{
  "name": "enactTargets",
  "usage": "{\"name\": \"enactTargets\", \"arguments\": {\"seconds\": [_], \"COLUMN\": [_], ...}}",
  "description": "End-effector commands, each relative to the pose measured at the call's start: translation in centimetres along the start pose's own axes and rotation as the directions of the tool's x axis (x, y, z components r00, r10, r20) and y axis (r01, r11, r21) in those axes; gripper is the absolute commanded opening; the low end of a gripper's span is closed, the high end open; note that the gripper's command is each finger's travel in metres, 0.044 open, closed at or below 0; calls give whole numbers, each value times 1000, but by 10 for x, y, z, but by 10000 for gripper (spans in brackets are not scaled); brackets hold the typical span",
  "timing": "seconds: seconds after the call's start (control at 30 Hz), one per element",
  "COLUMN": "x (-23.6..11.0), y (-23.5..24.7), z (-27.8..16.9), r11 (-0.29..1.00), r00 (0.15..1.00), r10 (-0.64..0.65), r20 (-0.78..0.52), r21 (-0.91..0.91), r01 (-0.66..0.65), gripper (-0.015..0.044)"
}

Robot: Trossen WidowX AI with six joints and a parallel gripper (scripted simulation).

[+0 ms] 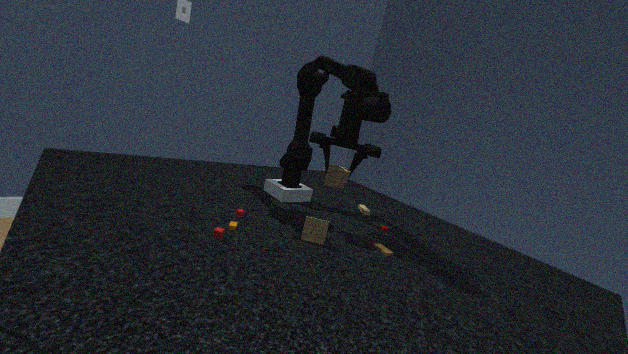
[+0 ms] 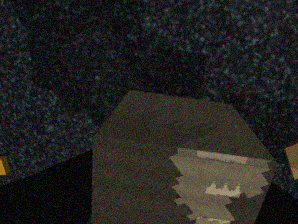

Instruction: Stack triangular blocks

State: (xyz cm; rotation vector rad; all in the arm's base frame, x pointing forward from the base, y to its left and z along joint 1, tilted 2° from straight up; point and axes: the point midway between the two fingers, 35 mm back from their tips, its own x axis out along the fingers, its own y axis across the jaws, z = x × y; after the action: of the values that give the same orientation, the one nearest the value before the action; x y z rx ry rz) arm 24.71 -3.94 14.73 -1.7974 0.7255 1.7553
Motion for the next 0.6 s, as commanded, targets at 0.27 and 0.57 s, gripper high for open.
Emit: {"name": "enactTargets", "arguments": {"seconds": [0.27, 0.57], "x": [-3, 36], "y": [22, 22], "z": [-20, -38], "r11": [1000, 1000], "r00": [1000, 1000], "r10": [8, 8], "r20": [-2, -4], "r21": [-12, -12], "r01": [-8, -8], "gripper": [0, 0]}}
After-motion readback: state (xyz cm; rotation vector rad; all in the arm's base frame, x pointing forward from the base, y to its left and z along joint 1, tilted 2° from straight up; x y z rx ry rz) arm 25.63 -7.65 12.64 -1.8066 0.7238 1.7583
